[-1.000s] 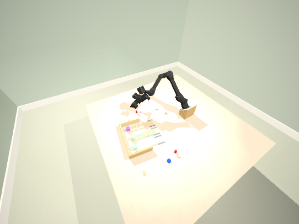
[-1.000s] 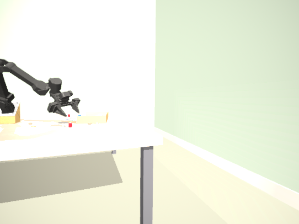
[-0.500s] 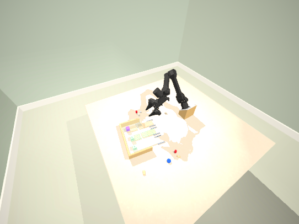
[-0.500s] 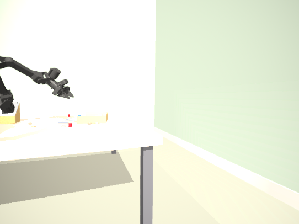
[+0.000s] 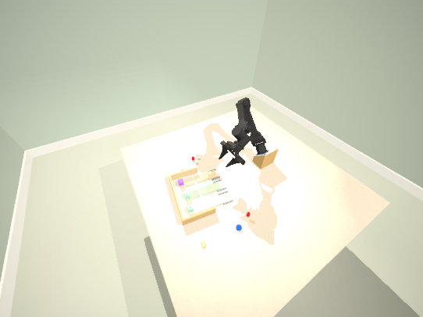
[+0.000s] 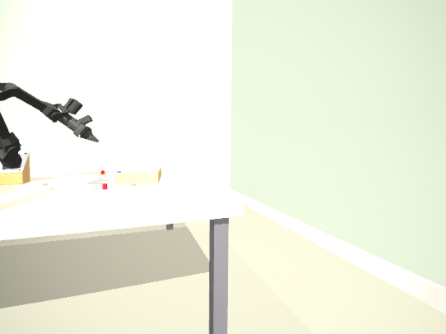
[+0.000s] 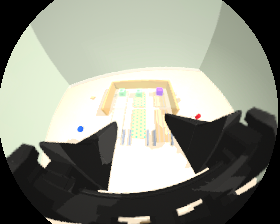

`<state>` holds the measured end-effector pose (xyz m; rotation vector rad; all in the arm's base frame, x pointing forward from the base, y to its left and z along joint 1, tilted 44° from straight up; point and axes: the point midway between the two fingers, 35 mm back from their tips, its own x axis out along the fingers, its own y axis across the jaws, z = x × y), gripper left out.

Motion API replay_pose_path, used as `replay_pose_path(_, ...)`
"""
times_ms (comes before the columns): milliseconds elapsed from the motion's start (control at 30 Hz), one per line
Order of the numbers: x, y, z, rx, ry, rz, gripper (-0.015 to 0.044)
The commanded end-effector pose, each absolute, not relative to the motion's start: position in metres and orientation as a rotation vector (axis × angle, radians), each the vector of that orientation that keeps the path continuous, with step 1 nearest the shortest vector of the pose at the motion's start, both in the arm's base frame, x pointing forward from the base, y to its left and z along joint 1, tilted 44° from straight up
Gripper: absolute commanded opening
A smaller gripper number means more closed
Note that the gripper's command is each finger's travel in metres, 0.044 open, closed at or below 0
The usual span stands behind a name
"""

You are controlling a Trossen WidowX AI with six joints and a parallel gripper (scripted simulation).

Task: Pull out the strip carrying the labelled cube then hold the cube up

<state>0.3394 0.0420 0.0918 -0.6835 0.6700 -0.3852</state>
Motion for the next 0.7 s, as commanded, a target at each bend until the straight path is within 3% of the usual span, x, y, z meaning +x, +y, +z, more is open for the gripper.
replay_pose_path(0,0.361,0.049,0.080,-0.646,0.750,-0.395,0.0243)
replay_pose_path(300,0.406,0.053,0.035,-0.529,1.021,-0.493,0.0006)
replay_pose_path(667,0.426,0.037,-0.030,-0.383,1.343,-0.737,0.0000)
